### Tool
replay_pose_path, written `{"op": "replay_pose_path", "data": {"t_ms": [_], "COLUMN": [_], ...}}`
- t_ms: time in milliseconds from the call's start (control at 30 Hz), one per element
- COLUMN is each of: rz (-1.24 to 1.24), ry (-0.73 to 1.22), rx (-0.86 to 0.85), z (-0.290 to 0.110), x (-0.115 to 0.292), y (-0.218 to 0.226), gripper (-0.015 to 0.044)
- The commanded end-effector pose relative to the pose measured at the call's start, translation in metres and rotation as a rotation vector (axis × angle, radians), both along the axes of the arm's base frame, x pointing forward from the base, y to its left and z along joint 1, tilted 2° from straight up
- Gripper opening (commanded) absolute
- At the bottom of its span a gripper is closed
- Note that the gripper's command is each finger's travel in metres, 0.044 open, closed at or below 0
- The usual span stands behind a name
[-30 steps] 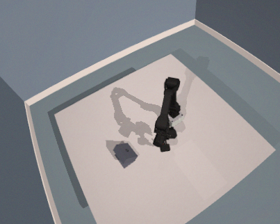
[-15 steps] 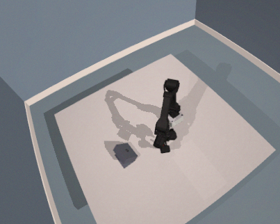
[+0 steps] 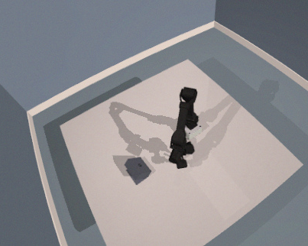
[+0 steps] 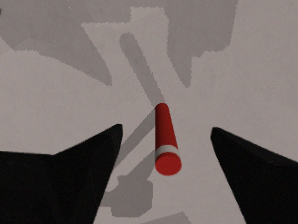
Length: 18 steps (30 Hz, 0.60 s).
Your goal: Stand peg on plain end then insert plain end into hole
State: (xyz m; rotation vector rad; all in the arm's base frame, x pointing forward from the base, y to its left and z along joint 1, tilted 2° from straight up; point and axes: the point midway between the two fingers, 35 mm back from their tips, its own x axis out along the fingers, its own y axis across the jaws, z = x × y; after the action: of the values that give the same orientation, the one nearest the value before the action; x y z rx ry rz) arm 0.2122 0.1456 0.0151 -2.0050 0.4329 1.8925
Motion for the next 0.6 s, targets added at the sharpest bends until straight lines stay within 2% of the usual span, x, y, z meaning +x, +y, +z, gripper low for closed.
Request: {"op": "replay_pose_path", "data": {"t_ms": [0,267,567], "rz": [0.0,0.0,0.0], "ry": [0.0,0.0,0.0], "rx": [0.0,0.0,0.0], "z": [0.0002,0.0002,0.0009], "x": [0.0001,0.0001,0.0002], "y": [0.0,0.0,0.0001], "gripper": [0.0256,0.0046,0.0]}}
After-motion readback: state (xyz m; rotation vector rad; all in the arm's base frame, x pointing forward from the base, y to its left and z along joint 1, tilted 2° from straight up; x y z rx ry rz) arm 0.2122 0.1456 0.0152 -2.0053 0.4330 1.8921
